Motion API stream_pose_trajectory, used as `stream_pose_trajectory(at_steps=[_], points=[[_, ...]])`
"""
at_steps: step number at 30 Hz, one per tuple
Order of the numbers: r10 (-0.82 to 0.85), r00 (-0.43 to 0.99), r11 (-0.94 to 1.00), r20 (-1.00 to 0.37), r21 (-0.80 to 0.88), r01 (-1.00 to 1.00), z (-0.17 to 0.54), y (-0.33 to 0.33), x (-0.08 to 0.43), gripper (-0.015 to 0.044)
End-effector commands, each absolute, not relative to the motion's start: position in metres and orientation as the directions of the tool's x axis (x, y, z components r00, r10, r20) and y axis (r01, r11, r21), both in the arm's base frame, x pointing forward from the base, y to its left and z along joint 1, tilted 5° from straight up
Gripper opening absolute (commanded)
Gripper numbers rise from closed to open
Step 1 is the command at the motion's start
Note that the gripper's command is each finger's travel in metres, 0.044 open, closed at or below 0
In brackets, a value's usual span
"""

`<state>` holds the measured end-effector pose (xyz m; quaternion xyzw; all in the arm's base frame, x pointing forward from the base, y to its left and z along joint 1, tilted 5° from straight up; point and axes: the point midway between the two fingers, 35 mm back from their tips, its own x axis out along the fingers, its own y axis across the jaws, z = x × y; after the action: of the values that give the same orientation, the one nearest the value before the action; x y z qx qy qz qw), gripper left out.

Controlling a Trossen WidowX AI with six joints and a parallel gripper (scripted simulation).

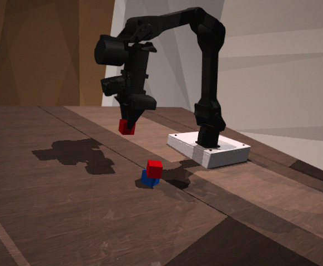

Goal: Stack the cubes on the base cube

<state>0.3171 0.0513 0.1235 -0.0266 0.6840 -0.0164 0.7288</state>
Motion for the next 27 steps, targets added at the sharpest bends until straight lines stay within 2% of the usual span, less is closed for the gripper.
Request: stream_pose_trajectory(at_steps=[1, 13, 27], points=[[-0.064, 0.064, 0.988, -0.996, -0.073, -0.139, 0.122, 0.059, 0.312, 0.0105], [-0.062, 0.062, 0.82, -0.996, -0.087, -0.566, 0.116, 0.089, 0.293, 0.0105], [-0.062, 0.061, 0.41, -0.996, -0.081, -0.908, 0.109, 0.12, 0.268, 0.0105]])
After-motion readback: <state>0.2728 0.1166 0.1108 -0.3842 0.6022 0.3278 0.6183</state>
